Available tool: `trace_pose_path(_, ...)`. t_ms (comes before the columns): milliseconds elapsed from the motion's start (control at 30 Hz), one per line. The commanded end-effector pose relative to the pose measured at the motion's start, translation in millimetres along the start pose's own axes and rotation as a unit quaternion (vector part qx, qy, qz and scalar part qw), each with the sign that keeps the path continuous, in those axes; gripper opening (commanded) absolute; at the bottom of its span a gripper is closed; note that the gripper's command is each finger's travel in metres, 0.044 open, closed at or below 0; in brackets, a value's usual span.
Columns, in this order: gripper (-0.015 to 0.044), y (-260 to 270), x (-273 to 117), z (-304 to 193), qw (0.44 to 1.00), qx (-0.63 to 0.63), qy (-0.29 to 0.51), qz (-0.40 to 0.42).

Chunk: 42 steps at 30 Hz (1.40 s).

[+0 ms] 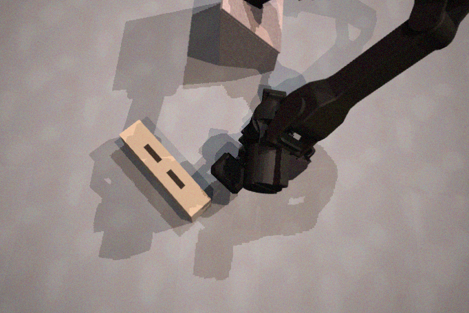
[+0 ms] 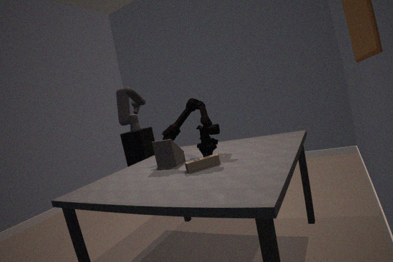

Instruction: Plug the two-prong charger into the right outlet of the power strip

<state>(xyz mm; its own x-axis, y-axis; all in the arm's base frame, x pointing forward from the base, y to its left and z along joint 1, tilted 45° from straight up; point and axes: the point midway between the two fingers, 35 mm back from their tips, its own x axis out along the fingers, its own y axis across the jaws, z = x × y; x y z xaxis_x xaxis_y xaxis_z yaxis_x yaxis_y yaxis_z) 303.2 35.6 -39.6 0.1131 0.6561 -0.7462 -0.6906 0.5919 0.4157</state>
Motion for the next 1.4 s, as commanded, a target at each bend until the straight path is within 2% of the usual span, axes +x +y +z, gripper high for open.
trace_pose_path(0,0.0282,0.0,-0.2,0.2,1.000,0.000,0.000,0.000)
trace_pose_path(167,0.0151,0.0,-0.2,0.2,1.000,0.000,0.000,0.000)
trace_pose_path(400,0.0105,0.0,-0.2,0.2,1.000,0.000,0.000,0.000)
trace_pose_path(533,0.0000,-0.8,-7.1,-0.5,1.000,0.000,0.000,0.000)
trace_pose_path(933,0.0000,2.4,-52.8,-15.0,1.000,0.004,0.001,0.003)
trace_pose_path(1367,0.0000,-1.7,-48.3,-27.4,0.996,0.091,0.000,0.007)
